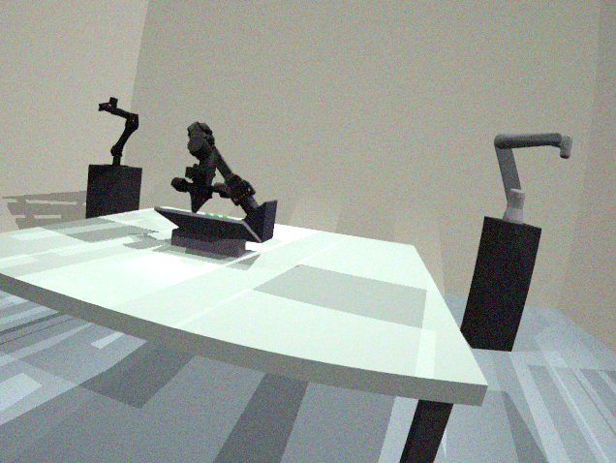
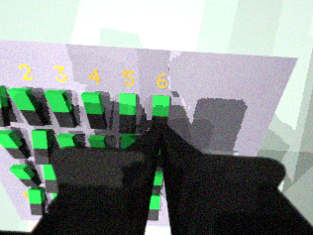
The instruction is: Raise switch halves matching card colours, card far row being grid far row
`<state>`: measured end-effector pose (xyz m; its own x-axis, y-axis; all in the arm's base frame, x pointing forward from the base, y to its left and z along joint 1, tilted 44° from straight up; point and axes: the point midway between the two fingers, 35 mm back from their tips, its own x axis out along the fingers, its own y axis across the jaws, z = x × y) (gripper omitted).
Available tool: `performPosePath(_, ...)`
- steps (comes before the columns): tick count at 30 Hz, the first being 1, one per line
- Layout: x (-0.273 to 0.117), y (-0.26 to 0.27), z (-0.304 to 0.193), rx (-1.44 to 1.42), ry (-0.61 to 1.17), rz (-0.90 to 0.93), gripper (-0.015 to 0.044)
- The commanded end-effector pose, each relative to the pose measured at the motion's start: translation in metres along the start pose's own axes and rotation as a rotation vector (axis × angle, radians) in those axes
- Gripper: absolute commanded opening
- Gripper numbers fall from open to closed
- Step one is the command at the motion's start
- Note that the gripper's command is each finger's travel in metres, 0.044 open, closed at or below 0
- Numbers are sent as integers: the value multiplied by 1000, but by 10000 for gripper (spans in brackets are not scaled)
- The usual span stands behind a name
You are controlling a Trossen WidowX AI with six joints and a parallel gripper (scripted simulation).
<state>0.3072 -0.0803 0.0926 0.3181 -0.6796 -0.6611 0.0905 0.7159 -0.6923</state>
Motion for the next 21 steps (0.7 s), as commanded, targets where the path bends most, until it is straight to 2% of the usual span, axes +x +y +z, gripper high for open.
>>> performPosePath(1, 1, 1, 0, -3, -1, 3, 0)
performPosePath(21, 4, 1, 0, -3, -1, 3, 0)
